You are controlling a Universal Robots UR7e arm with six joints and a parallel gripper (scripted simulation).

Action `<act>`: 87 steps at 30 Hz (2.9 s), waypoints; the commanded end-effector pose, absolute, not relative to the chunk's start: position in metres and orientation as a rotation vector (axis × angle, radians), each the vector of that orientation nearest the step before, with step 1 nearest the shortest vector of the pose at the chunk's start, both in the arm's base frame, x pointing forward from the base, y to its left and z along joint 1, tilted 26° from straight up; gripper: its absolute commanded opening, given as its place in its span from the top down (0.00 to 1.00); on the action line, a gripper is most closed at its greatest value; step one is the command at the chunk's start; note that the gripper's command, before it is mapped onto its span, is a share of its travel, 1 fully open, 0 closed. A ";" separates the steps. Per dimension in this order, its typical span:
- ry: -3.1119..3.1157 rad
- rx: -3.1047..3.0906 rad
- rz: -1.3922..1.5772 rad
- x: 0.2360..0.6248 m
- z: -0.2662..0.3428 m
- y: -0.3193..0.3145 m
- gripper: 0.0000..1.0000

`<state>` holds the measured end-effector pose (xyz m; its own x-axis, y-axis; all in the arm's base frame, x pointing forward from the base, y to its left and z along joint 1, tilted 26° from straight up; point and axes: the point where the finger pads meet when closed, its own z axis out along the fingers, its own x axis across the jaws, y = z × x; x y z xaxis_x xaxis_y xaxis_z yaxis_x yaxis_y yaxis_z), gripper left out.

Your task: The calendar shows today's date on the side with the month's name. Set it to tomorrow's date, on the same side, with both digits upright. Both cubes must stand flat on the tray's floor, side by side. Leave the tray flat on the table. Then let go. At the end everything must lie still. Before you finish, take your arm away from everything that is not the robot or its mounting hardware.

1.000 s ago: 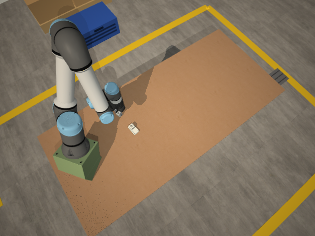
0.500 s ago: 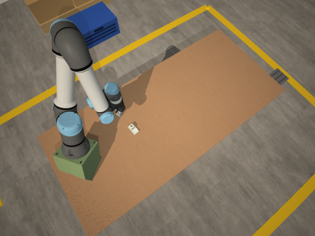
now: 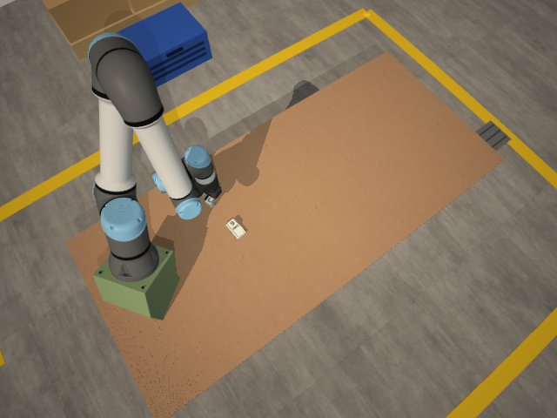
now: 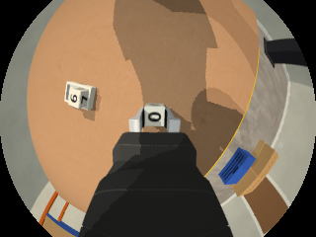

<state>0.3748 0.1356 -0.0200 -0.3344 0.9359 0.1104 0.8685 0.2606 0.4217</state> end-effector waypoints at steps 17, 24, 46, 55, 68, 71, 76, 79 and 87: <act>2.360 1.701 0.626 0.377 -0.019 0.136 0.43; 2.360 1.701 0.626 0.377 -0.019 0.136 0.43; 2.360 1.701 0.626 0.377 -0.019 0.136 0.13; 2.359 1.701 0.626 0.377 -0.018 0.136 0.13; 2.360 1.706 0.624 0.370 -0.009 0.133 0.13; 2.360 1.706 0.624 0.369 -0.005 0.132 0.13; 2.360 1.706 0.624 0.365 0.003 0.130 0.13; 2.359 1.706 0.625 0.364 0.007 0.129 0.13; 2.358 1.704 0.626 0.358 0.026 0.123 0.13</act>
